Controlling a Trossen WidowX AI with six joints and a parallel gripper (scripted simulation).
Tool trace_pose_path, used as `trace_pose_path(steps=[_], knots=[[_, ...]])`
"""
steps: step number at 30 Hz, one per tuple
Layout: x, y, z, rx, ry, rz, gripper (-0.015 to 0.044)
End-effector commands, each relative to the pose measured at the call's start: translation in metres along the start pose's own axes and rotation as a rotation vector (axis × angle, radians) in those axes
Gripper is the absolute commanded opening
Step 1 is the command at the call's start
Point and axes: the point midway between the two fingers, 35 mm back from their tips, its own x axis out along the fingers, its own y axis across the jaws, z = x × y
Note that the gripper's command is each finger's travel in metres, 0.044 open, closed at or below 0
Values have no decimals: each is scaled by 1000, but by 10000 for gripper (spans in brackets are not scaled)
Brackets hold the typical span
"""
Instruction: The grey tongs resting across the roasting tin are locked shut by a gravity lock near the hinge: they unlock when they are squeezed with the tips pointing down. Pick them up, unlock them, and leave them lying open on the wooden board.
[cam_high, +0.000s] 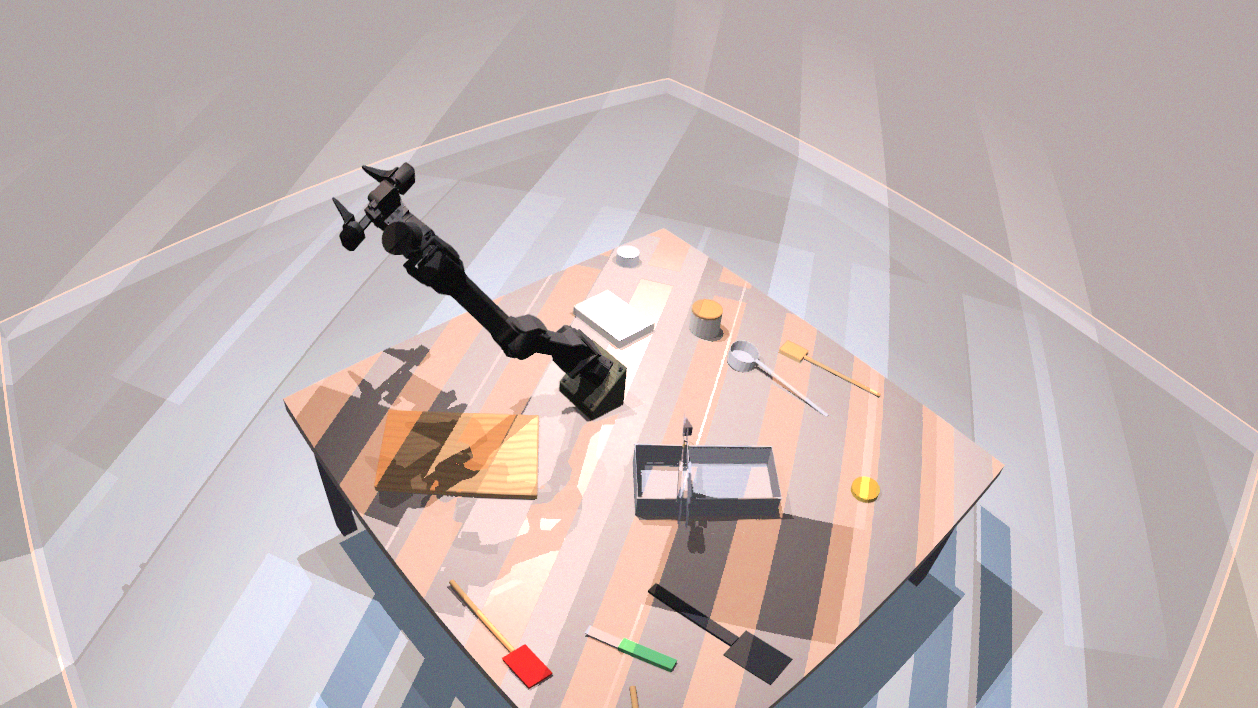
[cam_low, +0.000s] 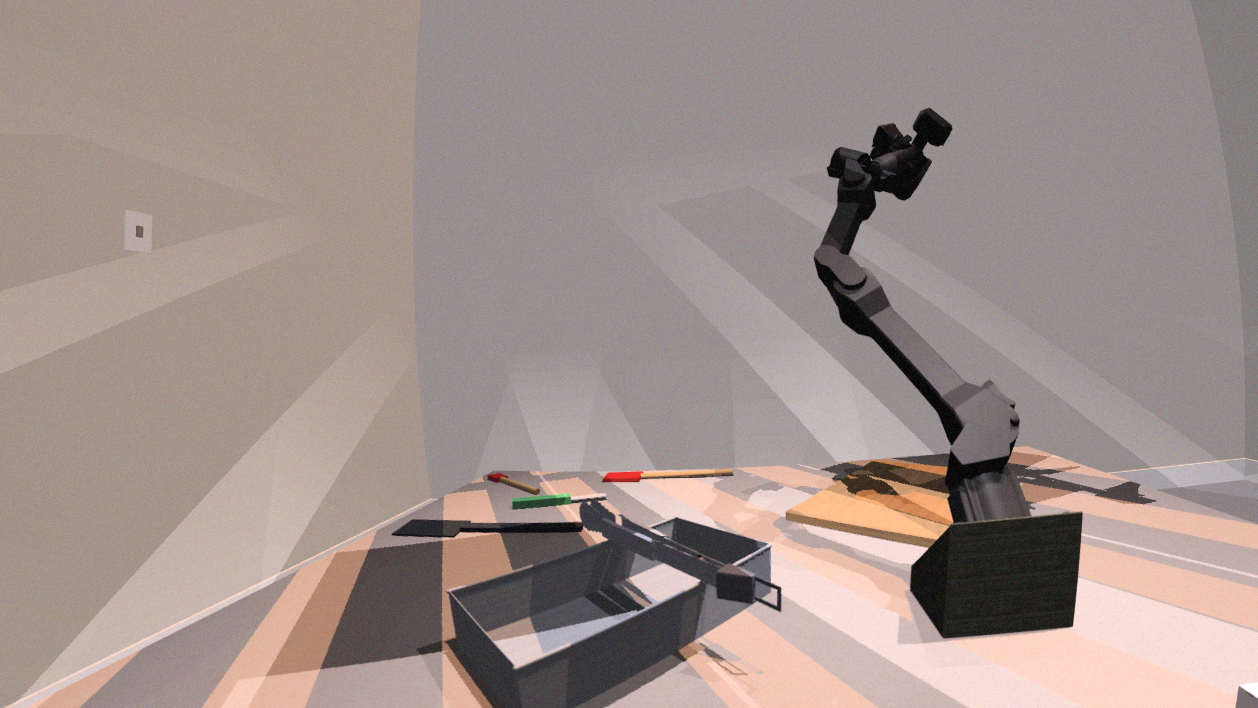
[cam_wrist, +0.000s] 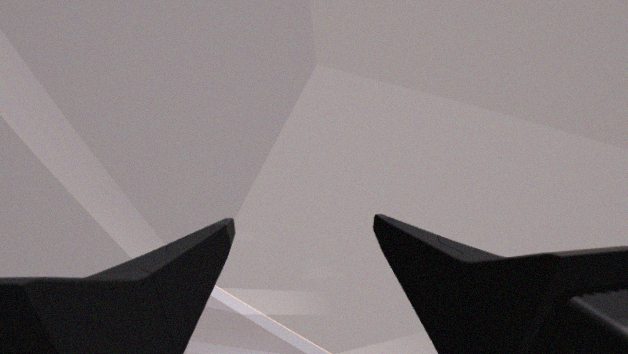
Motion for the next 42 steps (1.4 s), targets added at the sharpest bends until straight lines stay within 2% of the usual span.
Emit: trace_pose_path(steps=[1, 2, 10, 18, 26, 33, 42], knots=[[0, -1, 0, -3, 1, -4, 426], [1, -4, -2, -13, 2, -15, 440], [12, -61, -17, -168, 31, -225, 440], [4, -165, -36, -404, 146, -556, 440], [-22, -233, -35, -532, 219, -774, 440], [-81, -319, -31, -673, 377, -1074, 440], [-115, -345, -24, -692, 420, -1186, 440]])
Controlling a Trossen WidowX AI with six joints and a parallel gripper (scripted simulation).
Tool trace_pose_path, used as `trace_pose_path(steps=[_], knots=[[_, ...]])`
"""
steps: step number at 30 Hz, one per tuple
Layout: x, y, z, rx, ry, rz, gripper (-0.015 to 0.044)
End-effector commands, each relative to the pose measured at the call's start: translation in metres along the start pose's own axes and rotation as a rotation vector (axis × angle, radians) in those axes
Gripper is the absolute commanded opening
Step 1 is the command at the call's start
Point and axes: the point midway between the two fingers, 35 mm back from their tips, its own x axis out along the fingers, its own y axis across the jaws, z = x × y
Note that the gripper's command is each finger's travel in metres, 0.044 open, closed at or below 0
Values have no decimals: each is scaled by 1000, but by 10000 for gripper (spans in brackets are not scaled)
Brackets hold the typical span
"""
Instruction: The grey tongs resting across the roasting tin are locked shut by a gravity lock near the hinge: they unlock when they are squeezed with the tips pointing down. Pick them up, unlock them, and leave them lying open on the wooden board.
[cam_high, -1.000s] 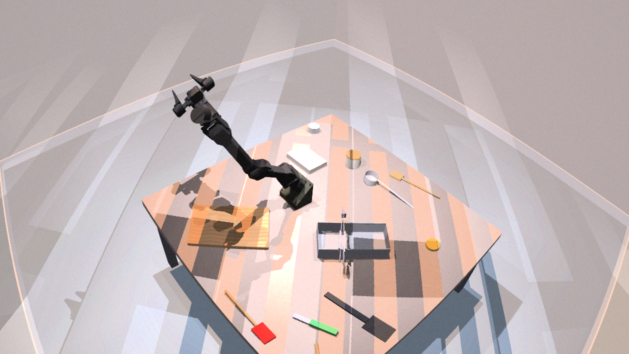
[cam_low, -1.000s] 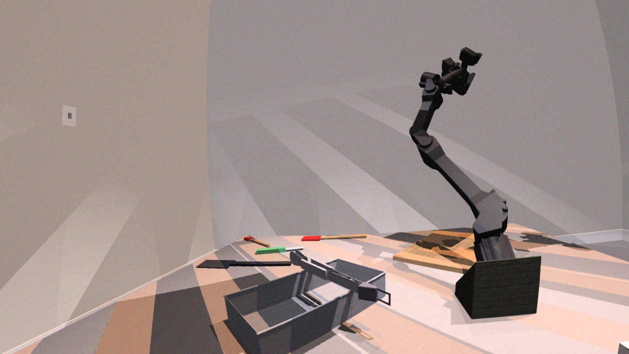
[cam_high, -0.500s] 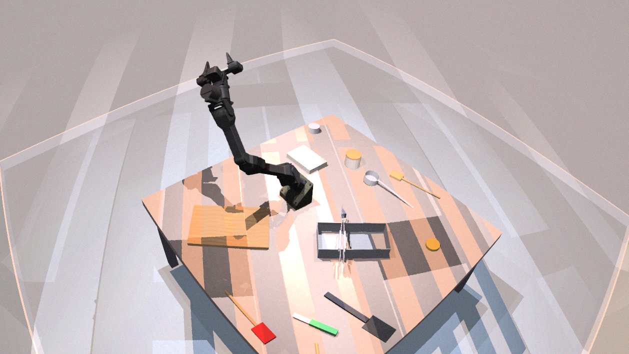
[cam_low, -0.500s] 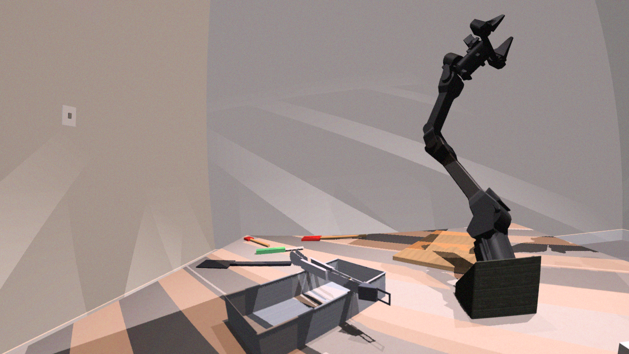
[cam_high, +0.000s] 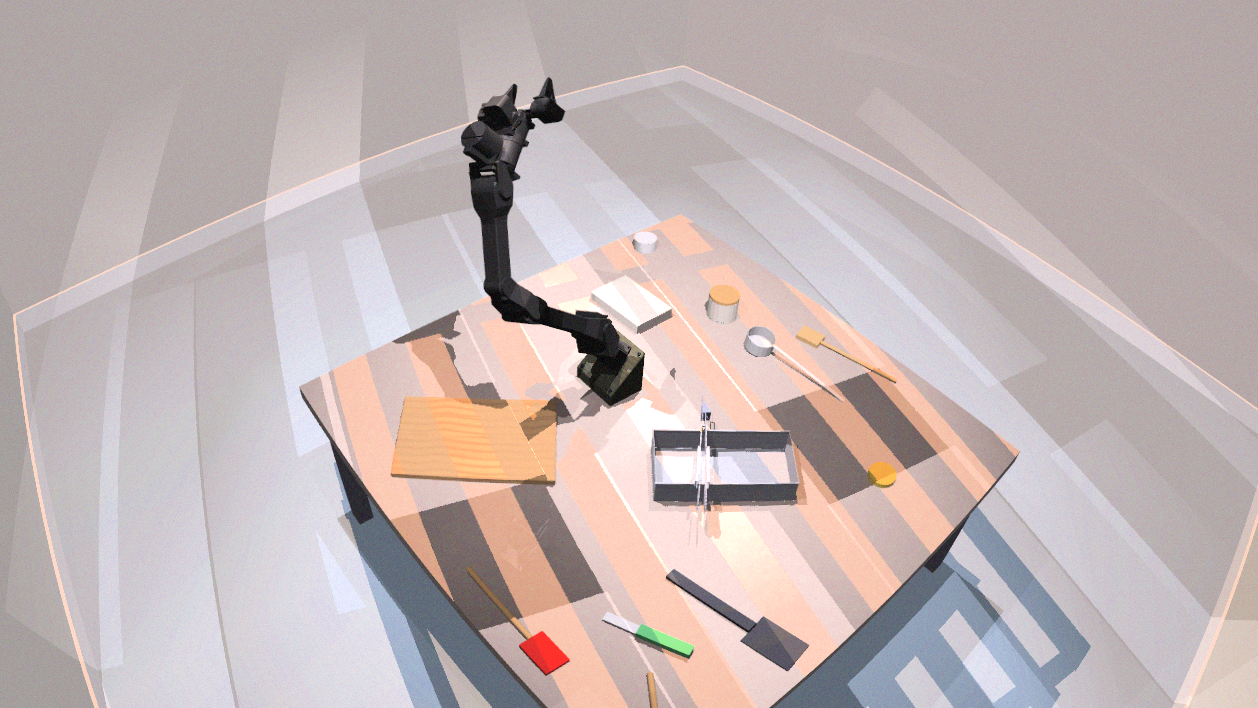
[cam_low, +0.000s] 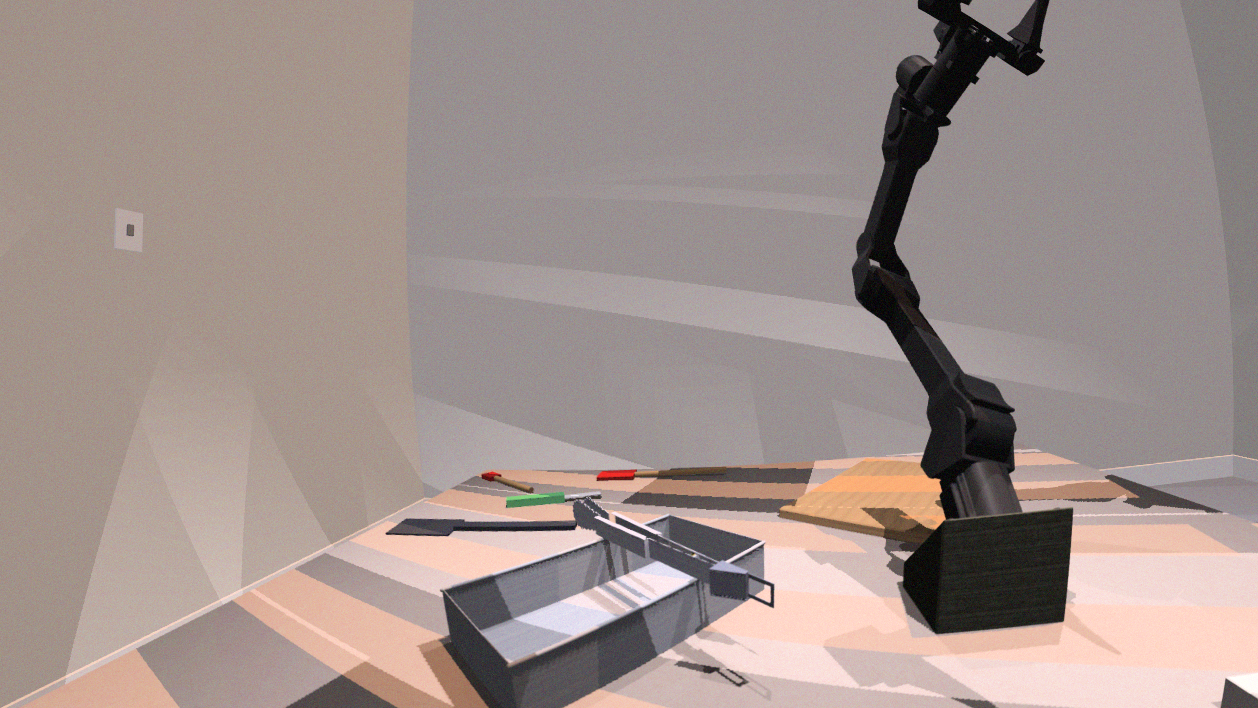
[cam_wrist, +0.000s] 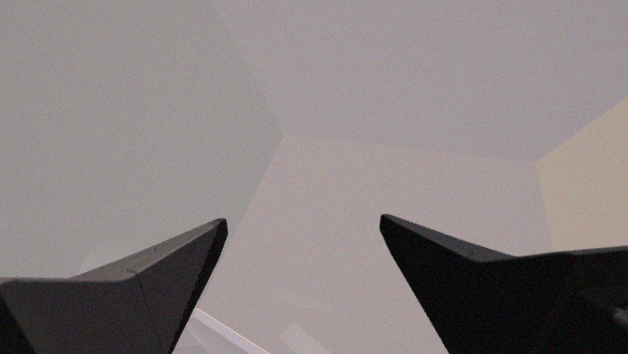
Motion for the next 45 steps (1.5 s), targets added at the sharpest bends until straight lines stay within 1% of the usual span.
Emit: trace_pose_path(steps=[1, 5, 11, 16, 21, 24, 27, 34, 37, 39, 45], knots=[[6, -22, -13, -40, 41, -65, 440], [11, -54, -32, -84, 101, -163, 440], [17, -127, -92, -223, 318, -338, 440], [9, -172, -121, -276, 430, -430, 440], [-9, -222, -163, -334, 598, -522, 440], [-25, -252, -191, -381, 728, -565, 440], [-42, -276, -213, -385, 821, -605, 440], [-74, -310, -248, -383, 978, -639, 440], [-103, -331, -271, -391, 1099, -651, 440], [-126, -345, -291, -403, 1210, -644, 440], [-199, -373, -343, -395, 1511, -573, 440]])
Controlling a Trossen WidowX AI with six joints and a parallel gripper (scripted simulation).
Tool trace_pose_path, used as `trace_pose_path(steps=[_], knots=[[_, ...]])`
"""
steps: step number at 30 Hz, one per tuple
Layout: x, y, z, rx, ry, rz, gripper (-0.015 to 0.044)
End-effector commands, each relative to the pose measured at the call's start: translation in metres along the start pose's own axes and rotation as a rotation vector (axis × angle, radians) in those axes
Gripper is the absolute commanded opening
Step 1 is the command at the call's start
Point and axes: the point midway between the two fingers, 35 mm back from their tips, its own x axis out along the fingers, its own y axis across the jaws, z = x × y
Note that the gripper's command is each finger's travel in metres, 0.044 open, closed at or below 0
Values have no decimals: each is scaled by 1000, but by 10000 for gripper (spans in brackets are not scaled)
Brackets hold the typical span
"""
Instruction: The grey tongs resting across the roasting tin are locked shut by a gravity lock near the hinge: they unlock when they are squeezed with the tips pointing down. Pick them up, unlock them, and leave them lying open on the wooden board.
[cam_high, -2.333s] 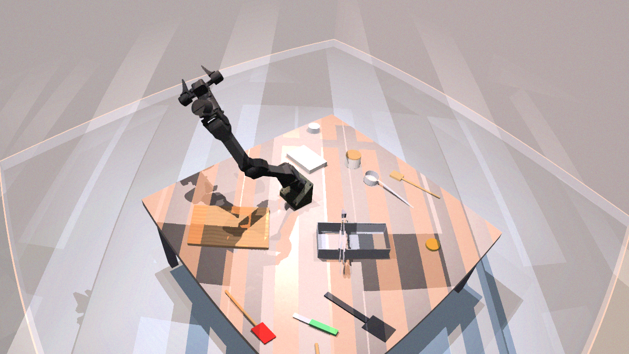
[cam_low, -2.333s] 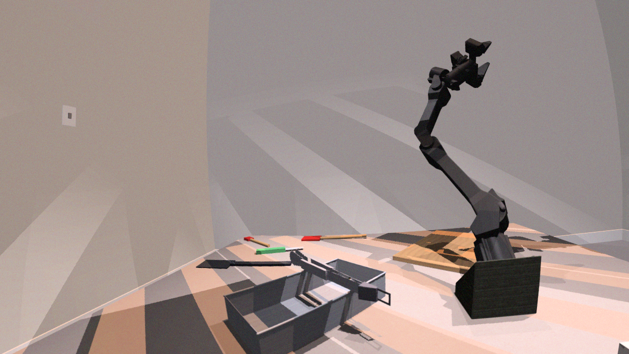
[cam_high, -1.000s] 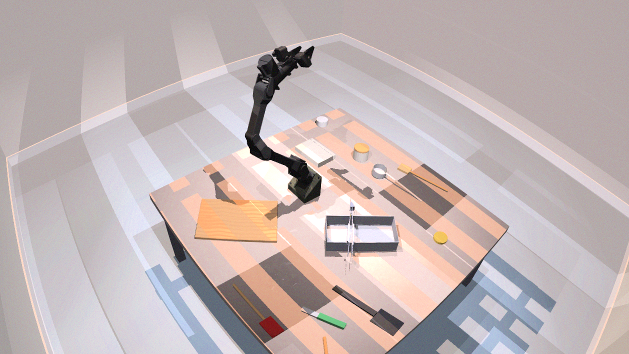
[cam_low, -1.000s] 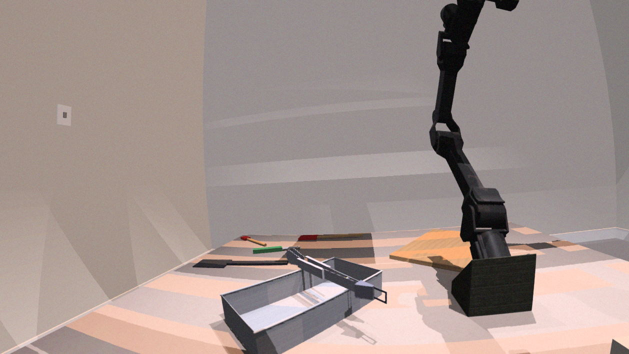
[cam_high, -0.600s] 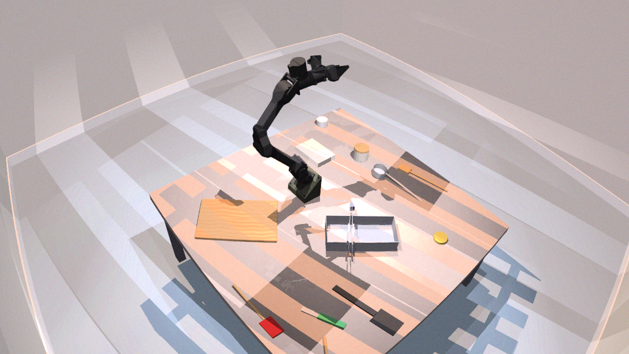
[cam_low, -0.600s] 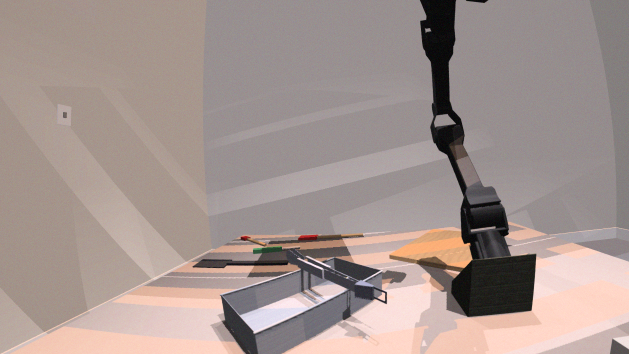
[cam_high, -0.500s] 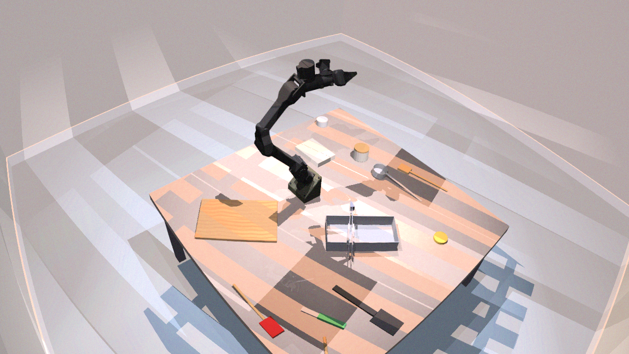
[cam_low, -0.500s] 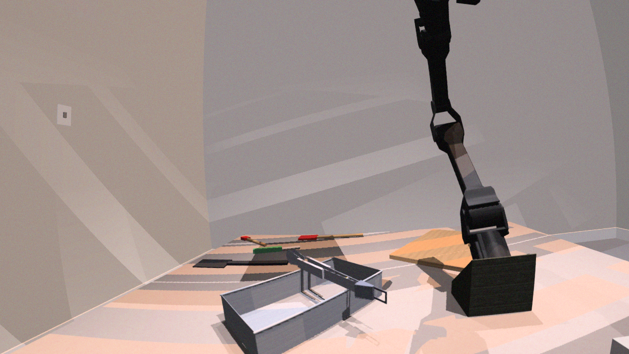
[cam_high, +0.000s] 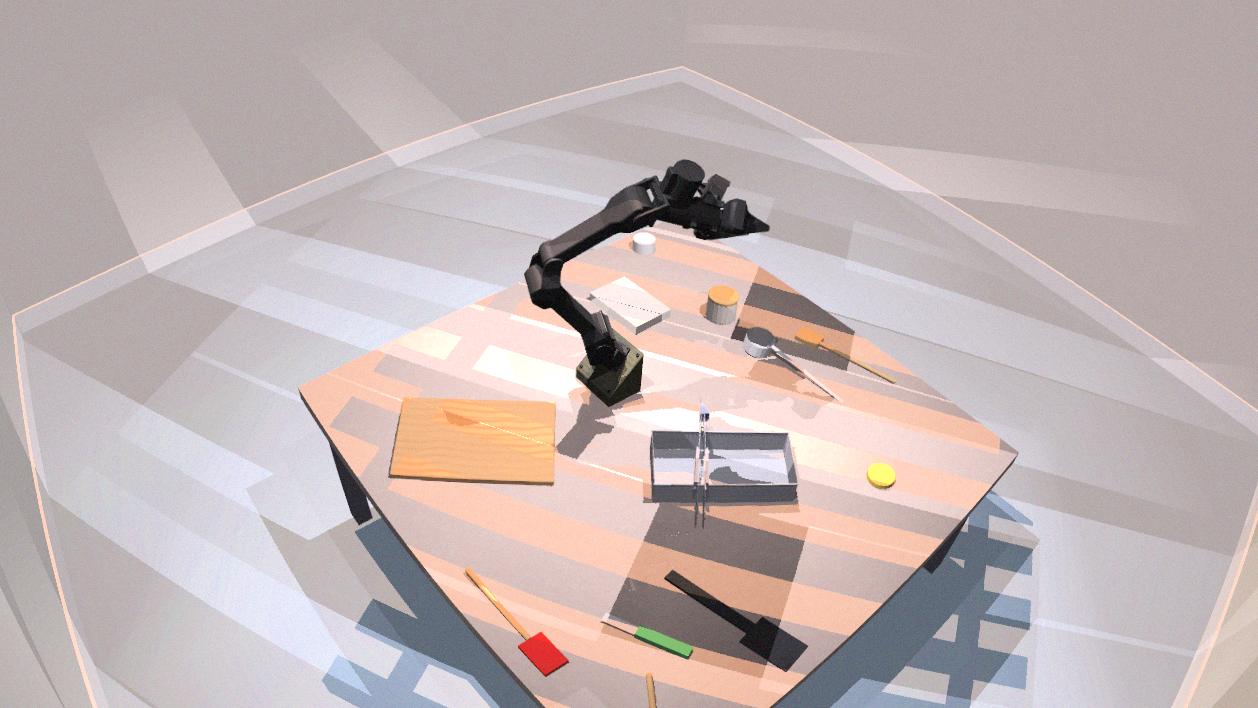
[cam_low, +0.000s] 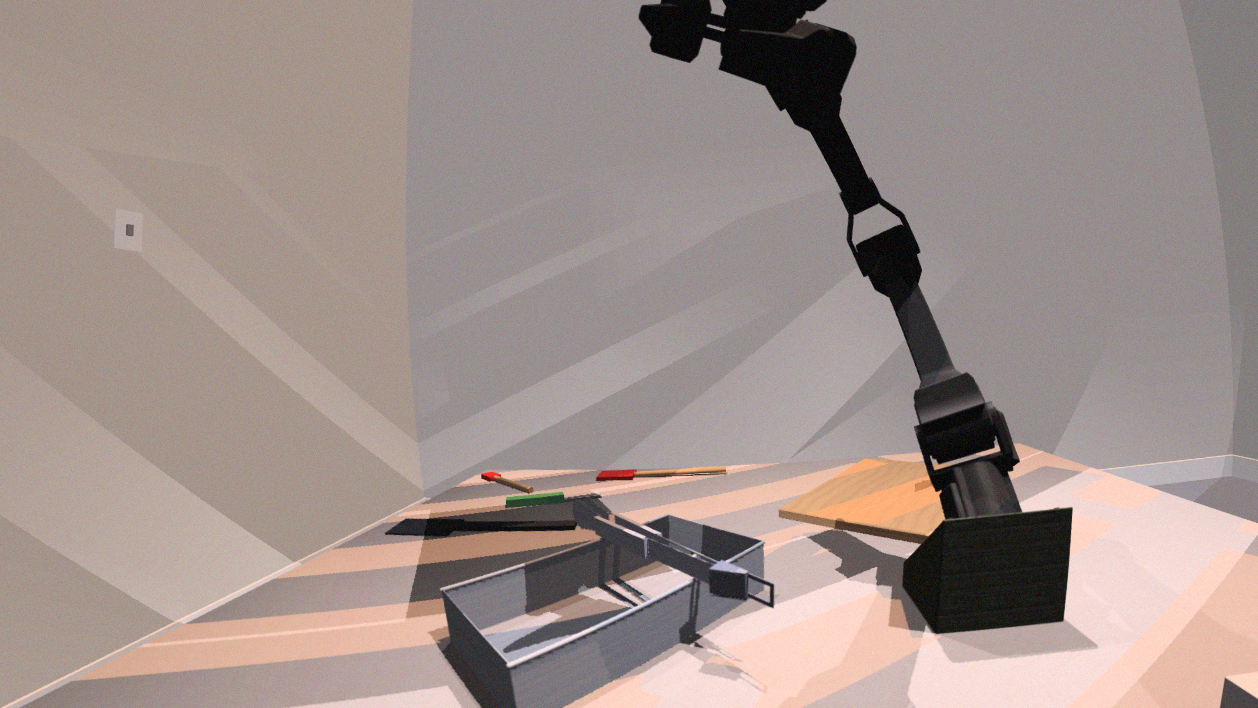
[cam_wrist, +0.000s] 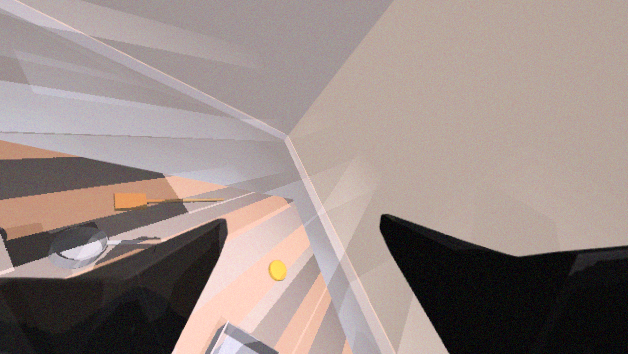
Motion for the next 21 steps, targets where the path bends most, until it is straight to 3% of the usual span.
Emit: trace_pose_path(steps=[1, 11, 21], knots=[[37, 1, -66, -106, 206, 74, 440], [75, 21, -215, -324, 562, 369, 440], [63, 74, -358, -509, 730, 863, 440]])
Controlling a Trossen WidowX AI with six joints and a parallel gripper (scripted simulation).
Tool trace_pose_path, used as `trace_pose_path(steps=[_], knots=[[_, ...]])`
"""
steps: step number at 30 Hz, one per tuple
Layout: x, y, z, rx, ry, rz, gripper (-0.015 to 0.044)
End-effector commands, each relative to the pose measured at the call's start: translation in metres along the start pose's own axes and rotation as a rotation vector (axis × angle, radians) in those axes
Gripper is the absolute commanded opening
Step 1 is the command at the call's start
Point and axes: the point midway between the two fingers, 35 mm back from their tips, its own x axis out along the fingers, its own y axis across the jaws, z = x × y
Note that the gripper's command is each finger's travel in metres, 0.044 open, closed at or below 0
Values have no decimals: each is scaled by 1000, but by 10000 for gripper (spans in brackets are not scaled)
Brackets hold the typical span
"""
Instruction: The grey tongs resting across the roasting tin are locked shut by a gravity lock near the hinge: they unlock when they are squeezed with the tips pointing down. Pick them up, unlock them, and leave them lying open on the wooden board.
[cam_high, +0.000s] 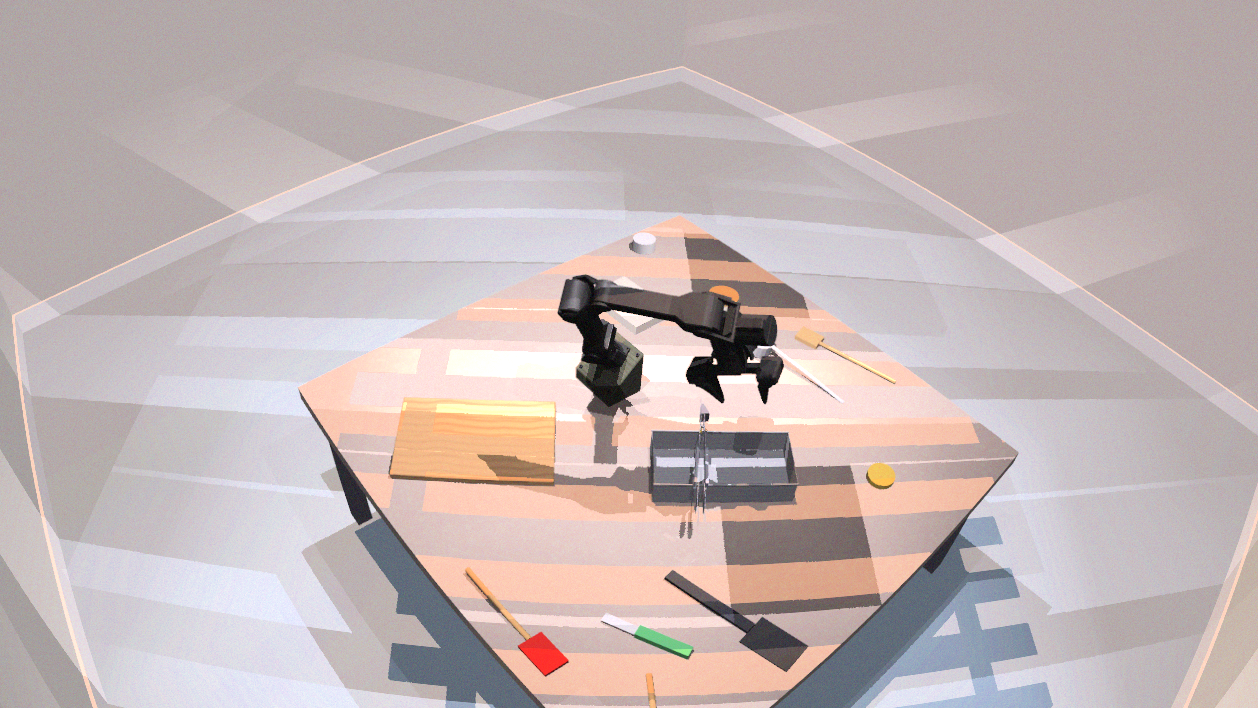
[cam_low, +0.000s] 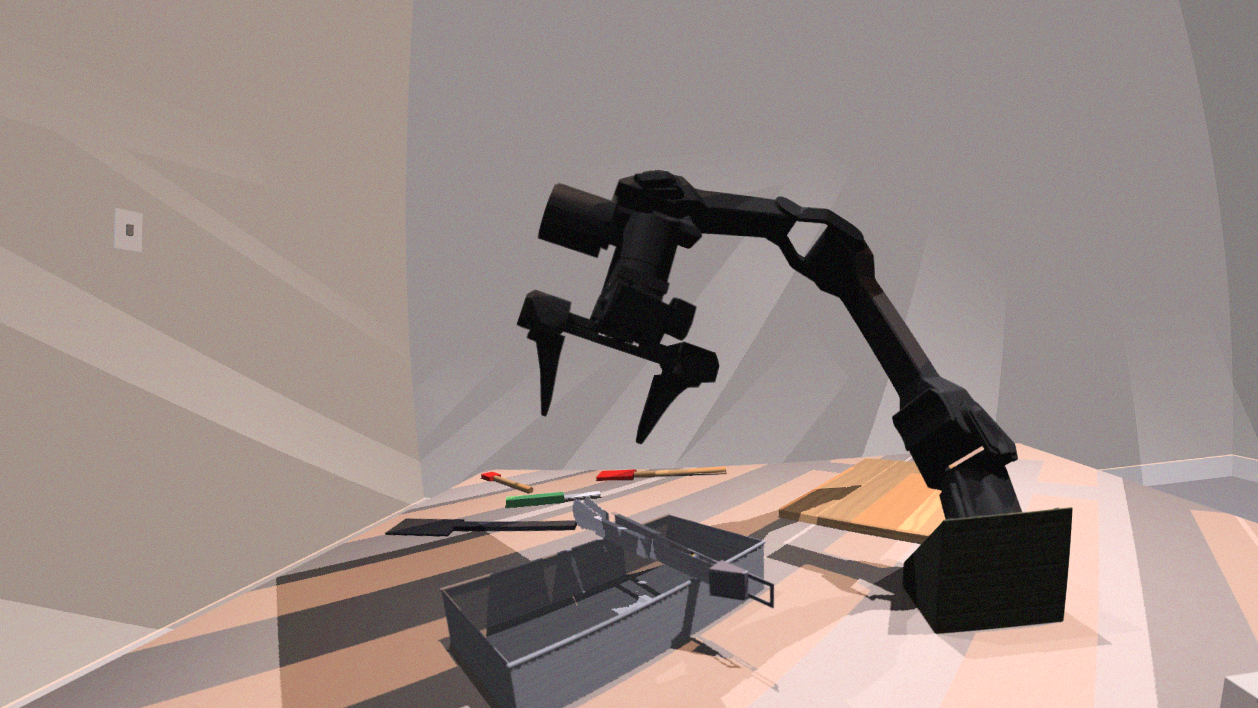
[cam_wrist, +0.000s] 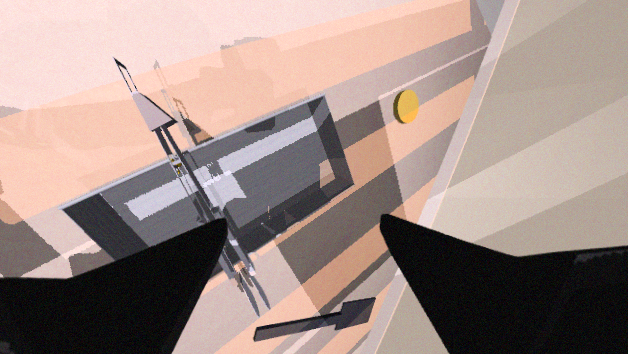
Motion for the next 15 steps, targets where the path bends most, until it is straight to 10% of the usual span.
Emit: trace_pose_path(steps=[1, 15], knots=[[51, 43, -33, -166, 31, 232, 440], [79, 76, -52, -290, 12, 385, 440]])
